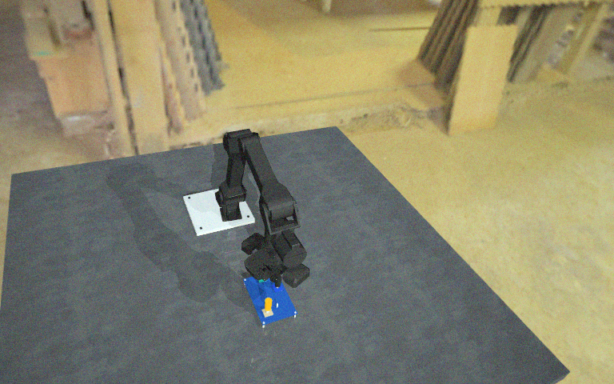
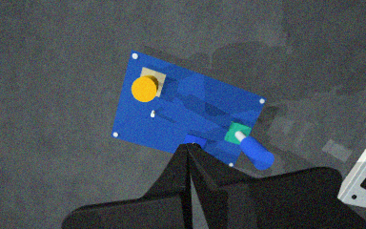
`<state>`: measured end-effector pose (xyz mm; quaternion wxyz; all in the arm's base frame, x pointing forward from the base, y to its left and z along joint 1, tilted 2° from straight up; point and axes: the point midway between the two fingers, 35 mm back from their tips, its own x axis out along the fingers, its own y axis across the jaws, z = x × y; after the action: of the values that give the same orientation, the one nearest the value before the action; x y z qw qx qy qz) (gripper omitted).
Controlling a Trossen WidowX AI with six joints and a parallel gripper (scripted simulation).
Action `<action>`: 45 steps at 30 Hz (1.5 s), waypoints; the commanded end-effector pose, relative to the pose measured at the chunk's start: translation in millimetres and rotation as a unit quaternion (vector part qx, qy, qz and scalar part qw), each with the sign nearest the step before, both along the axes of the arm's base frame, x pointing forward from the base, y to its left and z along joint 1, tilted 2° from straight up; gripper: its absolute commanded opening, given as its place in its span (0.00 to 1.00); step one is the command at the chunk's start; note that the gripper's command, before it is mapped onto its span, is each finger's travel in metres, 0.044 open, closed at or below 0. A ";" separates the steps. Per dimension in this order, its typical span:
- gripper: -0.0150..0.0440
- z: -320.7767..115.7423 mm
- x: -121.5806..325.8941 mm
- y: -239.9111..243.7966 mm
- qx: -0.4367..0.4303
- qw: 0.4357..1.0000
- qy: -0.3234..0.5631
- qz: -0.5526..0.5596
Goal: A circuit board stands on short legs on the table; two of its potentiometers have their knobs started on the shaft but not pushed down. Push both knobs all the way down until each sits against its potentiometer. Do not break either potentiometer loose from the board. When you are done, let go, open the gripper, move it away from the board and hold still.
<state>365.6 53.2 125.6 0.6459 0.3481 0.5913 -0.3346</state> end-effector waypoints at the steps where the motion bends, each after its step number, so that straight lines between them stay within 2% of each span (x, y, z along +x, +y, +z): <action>1: 0.25 2.4 2.9 -1.2 -0.008 0.997 0.001 0.083; 12: 0.25 5.9 7.9 -3.1 -0.022 0.963 0.007 0.270; 23: 0.25 8.9 11.4 -6.8 -0.037 0.895 0.015 0.445; 34: 0.25 12.1 16.4 -8.7 -0.047 0.793 0.020 0.607; 45: 0.25 15.1 21.4 -10.7 -0.056 0.663 0.023 0.746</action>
<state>384.8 43.8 138.8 0.6986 -0.2077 0.6614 0.1774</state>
